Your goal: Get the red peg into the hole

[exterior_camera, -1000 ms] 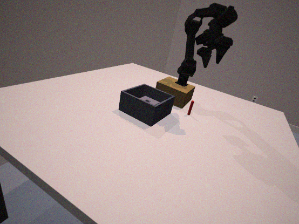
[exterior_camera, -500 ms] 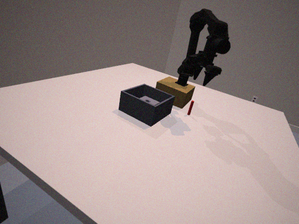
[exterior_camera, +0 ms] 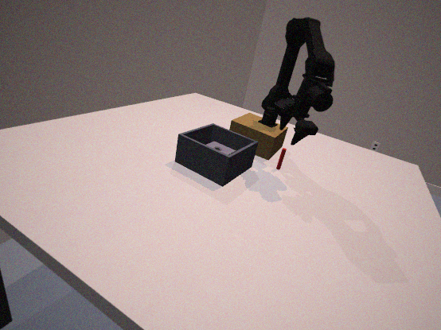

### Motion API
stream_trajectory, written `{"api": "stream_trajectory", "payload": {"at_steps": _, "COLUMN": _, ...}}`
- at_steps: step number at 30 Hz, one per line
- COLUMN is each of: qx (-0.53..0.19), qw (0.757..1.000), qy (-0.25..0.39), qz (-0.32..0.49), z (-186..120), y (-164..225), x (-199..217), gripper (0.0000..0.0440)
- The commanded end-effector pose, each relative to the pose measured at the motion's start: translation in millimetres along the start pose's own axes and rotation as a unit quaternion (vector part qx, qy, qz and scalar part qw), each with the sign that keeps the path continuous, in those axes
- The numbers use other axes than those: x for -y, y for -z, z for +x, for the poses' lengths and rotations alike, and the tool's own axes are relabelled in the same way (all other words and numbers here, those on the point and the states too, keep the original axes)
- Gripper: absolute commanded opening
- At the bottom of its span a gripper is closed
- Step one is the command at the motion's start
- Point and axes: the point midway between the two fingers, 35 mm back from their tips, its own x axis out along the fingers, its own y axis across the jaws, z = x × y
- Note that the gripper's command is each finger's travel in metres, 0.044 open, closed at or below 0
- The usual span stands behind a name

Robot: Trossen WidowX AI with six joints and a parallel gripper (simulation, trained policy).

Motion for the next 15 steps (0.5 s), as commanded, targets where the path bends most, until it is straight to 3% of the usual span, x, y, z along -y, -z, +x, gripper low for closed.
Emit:
{"api": "stream_trajectory", "payload": {"at_steps": 1, "qx": -0.002, "qw": 1.0, "qy": 0.013, "qz": -0.005, "z": 14.3, "y": 0.7, "x": -2.4, "gripper": 0.044}}
{"api": "stream_trajectory", "payload": {"at_steps": 15, "qx": 0.013, "qw": 1.0, "qy": 0.011, "qz": -0.007, "z": 67.8, "y": -2.8, "x": -17.6, "gripper": 0.044}}
